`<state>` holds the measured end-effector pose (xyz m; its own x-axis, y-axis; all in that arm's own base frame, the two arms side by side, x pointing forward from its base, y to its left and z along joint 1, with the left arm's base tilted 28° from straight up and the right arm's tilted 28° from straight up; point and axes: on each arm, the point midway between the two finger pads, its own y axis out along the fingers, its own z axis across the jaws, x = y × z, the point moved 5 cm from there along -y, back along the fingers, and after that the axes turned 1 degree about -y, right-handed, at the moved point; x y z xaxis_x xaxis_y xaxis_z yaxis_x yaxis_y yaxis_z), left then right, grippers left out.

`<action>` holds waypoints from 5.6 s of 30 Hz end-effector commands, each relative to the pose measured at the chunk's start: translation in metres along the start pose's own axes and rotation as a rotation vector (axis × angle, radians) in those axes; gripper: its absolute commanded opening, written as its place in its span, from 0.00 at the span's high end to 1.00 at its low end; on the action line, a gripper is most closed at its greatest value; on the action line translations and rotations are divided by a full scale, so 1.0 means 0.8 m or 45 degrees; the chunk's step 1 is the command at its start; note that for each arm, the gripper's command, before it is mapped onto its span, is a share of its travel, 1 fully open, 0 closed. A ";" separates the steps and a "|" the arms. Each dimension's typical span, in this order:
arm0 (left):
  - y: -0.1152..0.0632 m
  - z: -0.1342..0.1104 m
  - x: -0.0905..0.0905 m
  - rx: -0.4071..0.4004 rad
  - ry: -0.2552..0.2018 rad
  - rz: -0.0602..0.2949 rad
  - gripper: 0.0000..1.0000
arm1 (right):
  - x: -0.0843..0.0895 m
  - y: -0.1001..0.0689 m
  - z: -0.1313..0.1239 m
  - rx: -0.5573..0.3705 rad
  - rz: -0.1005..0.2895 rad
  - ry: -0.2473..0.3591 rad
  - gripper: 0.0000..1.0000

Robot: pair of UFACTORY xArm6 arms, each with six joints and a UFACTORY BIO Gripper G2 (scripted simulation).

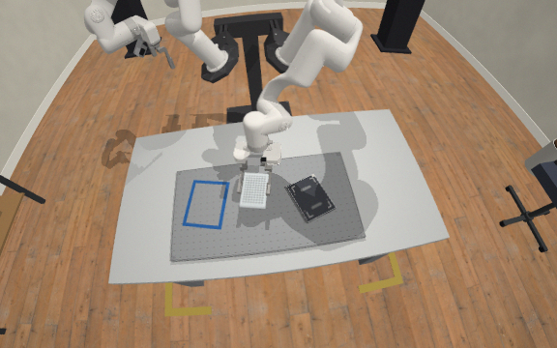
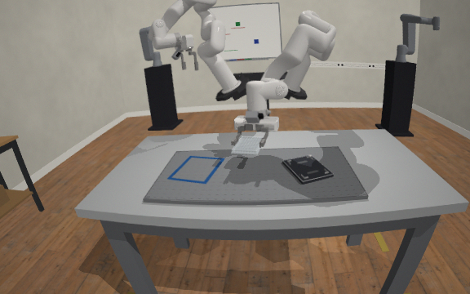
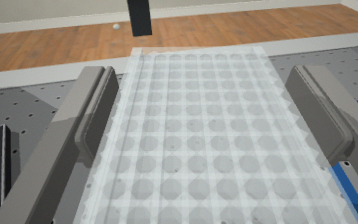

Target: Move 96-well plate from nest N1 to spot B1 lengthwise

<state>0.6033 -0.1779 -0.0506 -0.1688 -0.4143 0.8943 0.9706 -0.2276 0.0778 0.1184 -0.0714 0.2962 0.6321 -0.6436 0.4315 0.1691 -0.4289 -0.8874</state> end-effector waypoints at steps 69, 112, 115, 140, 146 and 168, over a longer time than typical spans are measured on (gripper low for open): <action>0.034 -0.246 -0.009 0.002 -0.002 -0.005 1.00 | 0.001 -0.001 0.000 0.001 -0.003 0.001 0.00; 0.033 -0.243 -0.023 0.002 -0.002 -0.005 1.00 | 0.001 -0.001 0.000 0.001 -0.003 0.001 0.00; 0.033 -0.243 -0.030 0.002 -0.002 -0.005 1.00 | 0.001 -0.001 0.000 0.001 -0.003 0.001 0.00; 0.034 -0.243 -0.073 0.002 -0.002 -0.005 1.00 | 0.001 -0.001 0.000 0.001 -0.003 0.001 0.00; 0.034 -0.242 -0.086 0.002 -0.002 -0.005 1.00 | 0.001 -0.001 0.000 0.001 -0.003 0.001 0.00; 0.034 -0.242 -0.094 0.002 -0.002 -0.005 1.00 | 0.001 -0.001 0.000 0.001 -0.003 0.001 0.00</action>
<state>0.6079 -0.3219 -0.2034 -0.1685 -0.4148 0.8942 0.9708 -0.2268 0.0778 0.1184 -0.0714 0.2962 0.6321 -0.6436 0.4315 0.1691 -0.4289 -0.8874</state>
